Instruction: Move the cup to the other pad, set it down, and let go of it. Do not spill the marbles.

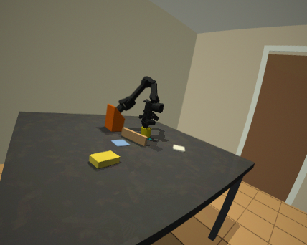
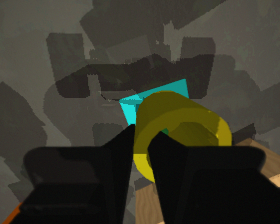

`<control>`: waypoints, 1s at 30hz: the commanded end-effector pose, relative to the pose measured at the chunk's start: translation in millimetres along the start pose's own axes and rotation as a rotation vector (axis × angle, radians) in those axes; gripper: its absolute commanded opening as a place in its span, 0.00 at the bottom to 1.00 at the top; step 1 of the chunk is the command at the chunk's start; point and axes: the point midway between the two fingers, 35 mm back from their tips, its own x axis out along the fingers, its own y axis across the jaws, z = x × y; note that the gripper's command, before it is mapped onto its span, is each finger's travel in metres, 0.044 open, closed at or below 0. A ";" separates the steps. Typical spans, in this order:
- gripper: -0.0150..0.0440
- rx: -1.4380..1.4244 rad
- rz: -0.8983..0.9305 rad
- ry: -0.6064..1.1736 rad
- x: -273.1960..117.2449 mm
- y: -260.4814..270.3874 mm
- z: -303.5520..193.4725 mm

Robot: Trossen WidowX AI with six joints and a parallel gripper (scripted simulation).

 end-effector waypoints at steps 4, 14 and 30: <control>0.25 -0.001 0.000 0.000 -0.2 0.0 0.1; 0.43 -0.001 0.000 0.000 -0.2 0.0 0.1; 0.50 0.000 0.000 0.003 -7.6 -0.9 -0.2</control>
